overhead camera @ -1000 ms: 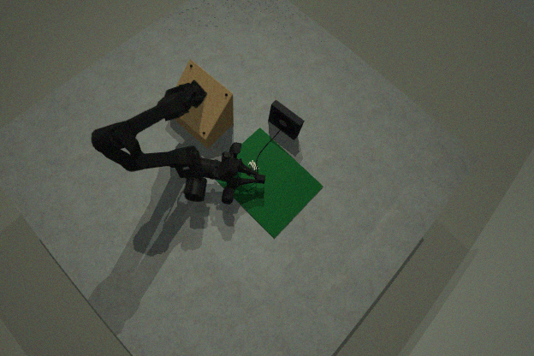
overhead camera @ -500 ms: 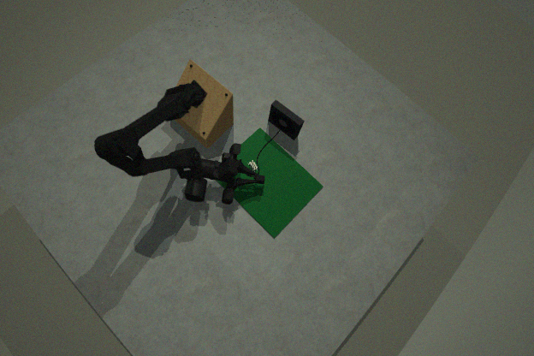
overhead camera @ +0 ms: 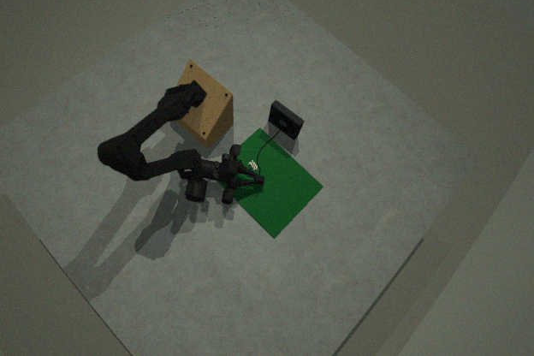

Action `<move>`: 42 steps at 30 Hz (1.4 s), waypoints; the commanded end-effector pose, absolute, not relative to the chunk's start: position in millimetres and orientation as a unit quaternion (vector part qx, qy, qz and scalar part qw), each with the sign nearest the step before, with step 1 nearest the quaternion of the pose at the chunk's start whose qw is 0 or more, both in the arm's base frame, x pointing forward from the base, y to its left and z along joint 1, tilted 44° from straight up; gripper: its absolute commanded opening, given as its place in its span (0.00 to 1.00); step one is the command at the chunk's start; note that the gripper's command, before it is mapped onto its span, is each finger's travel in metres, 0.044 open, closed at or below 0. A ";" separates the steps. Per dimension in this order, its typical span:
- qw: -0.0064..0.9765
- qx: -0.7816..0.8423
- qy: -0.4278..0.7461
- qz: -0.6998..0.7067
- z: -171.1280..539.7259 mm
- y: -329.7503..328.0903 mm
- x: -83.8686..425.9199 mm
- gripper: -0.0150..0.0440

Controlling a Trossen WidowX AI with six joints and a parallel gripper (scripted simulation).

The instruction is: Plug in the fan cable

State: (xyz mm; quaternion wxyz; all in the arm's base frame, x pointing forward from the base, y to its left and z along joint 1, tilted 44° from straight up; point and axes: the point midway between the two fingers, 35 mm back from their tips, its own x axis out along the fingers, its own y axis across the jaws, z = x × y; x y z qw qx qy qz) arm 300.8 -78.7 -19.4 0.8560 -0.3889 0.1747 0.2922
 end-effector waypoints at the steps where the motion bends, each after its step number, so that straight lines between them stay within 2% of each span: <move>1: 0.855 -0.393 0.169 0.292 -20.0 -81.3 303.1 0.25; 42: 0.856 -0.389 0.175 0.292 -27.0 -84.4 300.1 0.25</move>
